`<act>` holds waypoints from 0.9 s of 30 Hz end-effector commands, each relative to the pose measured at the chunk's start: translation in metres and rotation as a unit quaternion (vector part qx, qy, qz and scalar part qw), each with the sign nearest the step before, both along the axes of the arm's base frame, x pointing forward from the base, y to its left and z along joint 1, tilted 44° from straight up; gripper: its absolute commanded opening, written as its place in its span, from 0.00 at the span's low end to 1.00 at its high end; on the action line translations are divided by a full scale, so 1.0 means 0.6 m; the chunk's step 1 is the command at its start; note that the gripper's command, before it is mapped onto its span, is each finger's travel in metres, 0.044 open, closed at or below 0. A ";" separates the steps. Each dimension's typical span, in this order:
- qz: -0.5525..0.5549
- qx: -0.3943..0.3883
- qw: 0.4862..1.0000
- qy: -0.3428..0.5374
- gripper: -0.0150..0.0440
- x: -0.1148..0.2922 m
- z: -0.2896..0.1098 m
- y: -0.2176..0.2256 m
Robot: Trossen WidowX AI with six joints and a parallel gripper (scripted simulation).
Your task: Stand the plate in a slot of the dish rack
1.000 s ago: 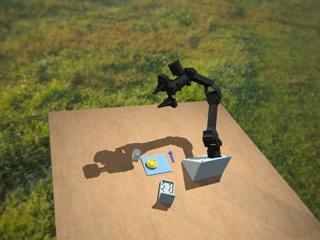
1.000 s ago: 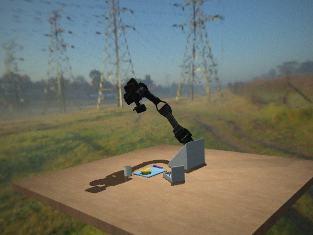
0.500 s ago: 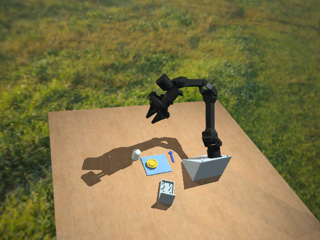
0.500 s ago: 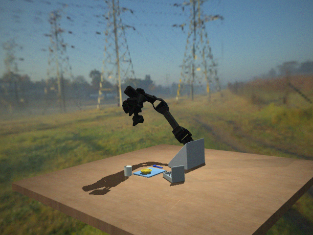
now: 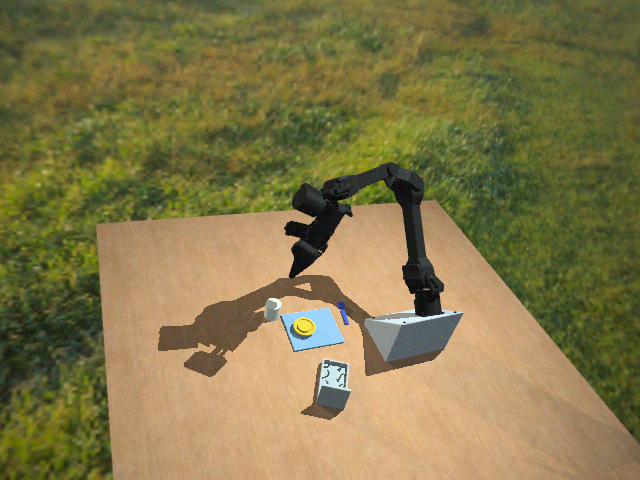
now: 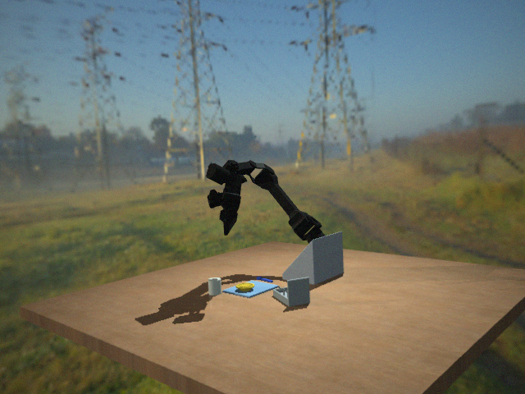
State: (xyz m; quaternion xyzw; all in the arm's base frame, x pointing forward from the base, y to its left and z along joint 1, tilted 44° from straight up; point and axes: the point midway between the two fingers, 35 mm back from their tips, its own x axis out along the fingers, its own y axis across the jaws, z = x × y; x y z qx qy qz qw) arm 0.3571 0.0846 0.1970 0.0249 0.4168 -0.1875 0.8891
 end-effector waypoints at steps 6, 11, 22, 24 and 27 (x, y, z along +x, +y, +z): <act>0.032 -0.112 0.988 0.100 0.93 -0.001 -0.078 -0.048; 0.053 -0.166 0.972 0.159 0.93 -0.006 -0.117 -0.074; 0.108 -0.265 0.911 0.296 0.93 -0.021 -0.192 -0.134; 0.118 -0.278 0.898 0.319 0.93 -0.025 -0.203 -0.144; 0.122 -0.283 0.893 0.327 0.93 -0.027 -0.207 -0.148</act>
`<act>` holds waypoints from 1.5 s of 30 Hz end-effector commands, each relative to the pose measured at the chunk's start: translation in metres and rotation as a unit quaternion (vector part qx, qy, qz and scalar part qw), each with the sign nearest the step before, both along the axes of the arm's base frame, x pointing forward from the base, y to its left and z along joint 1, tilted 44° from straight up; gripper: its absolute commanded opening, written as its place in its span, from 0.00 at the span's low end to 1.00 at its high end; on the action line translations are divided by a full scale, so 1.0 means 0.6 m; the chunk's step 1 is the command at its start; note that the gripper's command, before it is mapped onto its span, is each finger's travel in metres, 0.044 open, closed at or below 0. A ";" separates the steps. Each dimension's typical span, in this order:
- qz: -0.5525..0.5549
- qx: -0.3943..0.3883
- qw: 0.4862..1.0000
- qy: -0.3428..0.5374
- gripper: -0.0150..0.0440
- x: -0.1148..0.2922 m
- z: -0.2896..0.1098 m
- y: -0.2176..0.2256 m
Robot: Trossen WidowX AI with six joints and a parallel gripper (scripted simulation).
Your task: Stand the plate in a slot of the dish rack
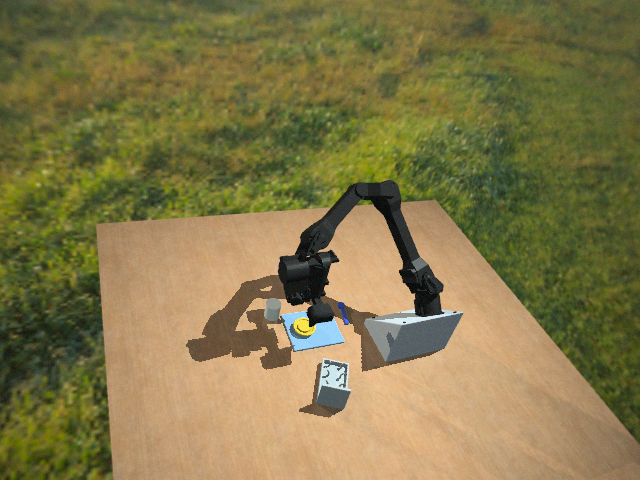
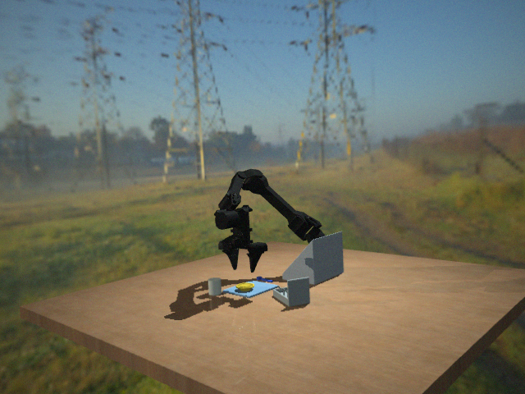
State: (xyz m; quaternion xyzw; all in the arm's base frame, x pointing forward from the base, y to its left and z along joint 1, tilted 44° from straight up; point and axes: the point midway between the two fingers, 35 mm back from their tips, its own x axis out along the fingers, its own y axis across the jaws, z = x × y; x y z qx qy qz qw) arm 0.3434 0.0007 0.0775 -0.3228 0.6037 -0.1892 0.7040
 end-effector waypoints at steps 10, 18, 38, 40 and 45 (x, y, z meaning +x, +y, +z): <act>0.008 -0.014 1.000 0.022 0.93 -0.001 -0.019 -0.018; 0.008 -0.014 1.000 0.022 0.93 0.003 -0.034 -0.033; 0.008 -0.015 1.000 0.021 0.93 0.009 -0.071 -0.073; 0.008 -0.015 1.000 0.021 0.93 0.009 -0.074 -0.077; 0.008 -0.016 1.000 0.021 0.86 0.010 -0.077 -0.080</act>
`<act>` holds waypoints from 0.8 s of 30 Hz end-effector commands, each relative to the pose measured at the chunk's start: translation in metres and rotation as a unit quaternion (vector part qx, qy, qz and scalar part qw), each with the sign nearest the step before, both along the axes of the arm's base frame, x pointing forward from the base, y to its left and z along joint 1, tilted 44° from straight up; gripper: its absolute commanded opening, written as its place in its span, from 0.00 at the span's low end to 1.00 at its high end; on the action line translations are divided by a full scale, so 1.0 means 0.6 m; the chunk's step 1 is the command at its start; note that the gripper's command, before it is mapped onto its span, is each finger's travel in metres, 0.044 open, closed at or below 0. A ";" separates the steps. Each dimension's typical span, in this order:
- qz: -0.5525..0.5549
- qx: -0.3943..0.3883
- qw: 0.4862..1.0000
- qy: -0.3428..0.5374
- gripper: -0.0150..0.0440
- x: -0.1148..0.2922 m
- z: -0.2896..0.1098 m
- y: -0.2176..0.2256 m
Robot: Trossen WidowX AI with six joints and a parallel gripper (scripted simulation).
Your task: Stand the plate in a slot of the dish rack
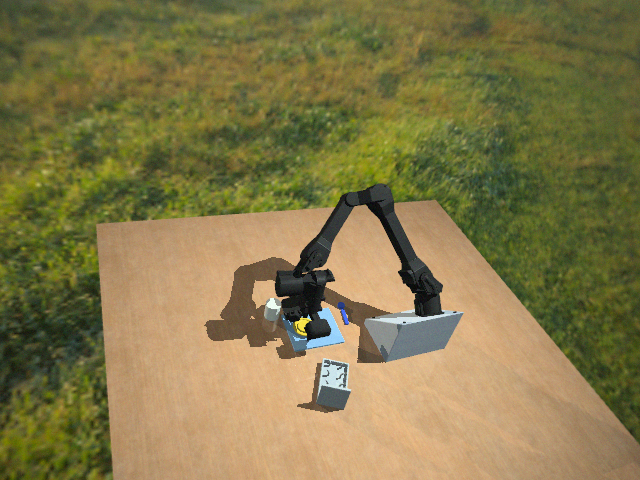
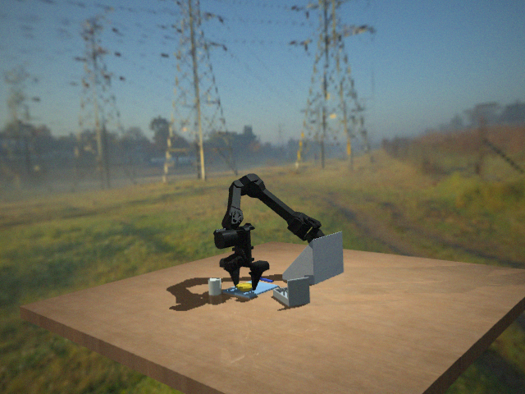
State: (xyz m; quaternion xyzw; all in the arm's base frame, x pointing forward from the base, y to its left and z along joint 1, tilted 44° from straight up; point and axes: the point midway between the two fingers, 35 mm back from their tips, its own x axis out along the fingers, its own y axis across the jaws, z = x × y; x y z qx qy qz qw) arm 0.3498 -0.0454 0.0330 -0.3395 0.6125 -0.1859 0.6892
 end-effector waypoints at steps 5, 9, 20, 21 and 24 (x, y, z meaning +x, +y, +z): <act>0.001 -0.003 1.000 0.002 0.86 -0.001 -0.003 -0.003; 0.001 -0.003 1.000 0.002 0.83 -0.001 -0.003 -0.003; 0.001 -0.002 1.000 0.002 0.61 -0.001 -0.001 -0.001; 0.002 -0.002 1.000 0.002 0.56 0.000 0.001 0.002; 0.002 0.001 1.000 0.002 0.43 0.002 0.013 0.018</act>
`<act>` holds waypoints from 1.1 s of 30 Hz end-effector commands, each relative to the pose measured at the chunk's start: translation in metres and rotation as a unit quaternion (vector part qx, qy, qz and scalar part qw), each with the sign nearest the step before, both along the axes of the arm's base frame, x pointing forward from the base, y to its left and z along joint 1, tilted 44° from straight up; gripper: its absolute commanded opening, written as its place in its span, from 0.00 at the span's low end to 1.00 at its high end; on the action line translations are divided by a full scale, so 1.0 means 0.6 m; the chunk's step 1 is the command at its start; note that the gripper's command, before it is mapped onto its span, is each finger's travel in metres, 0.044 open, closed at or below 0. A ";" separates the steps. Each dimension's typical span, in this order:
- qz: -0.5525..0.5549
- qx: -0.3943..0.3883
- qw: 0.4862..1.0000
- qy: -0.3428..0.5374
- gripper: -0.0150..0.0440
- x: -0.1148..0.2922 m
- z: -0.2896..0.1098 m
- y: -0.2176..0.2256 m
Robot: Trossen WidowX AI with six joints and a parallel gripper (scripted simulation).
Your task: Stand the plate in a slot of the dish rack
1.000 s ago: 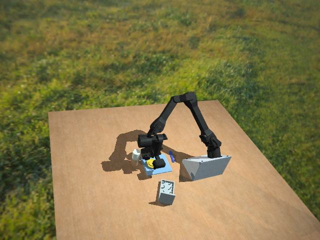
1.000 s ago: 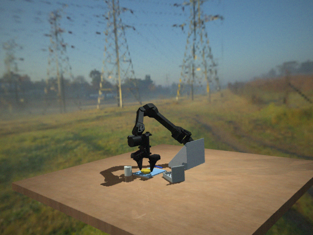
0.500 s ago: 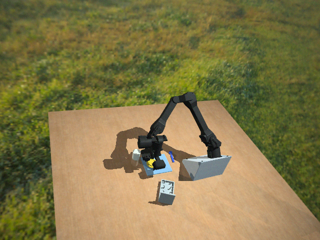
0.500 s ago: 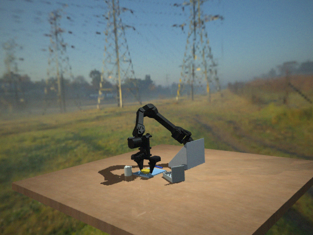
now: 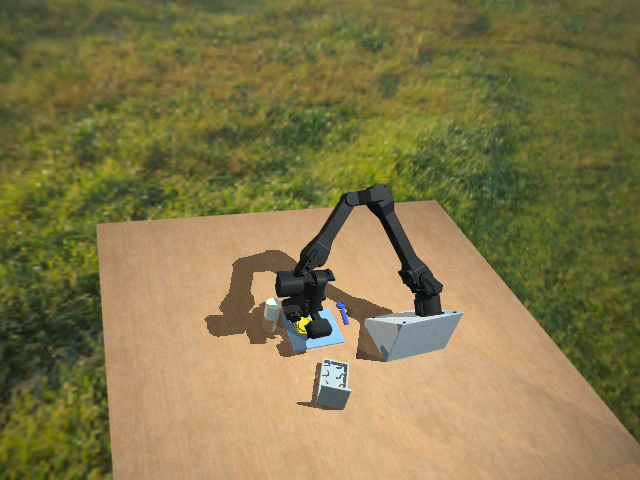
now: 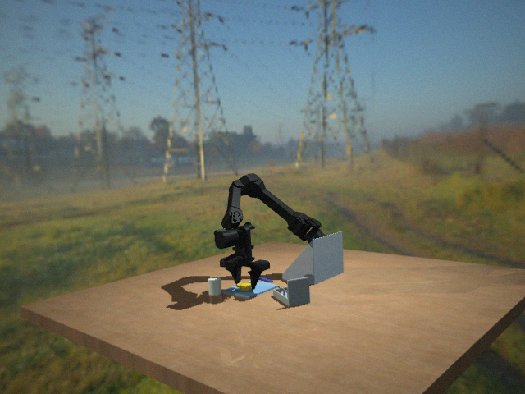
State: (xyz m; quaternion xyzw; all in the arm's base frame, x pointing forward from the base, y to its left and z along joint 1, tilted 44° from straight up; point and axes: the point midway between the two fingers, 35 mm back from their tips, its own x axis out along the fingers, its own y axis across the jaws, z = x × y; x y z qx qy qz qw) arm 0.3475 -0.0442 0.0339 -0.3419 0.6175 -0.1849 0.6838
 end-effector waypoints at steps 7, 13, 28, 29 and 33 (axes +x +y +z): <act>0.003 0.009 1.000 -0.005 0.25 0.006 0.051 0.063; 0.003 0.010 1.000 -0.004 0.25 0.000 0.086 0.100; 0.002 0.006 1.000 -0.003 0.25 -0.016 0.164 0.177; 0.002 0.006 1.000 -0.004 0.25 -0.017 0.169 0.181; 0.002 0.004 1.000 -0.004 0.25 -0.023 0.187 0.197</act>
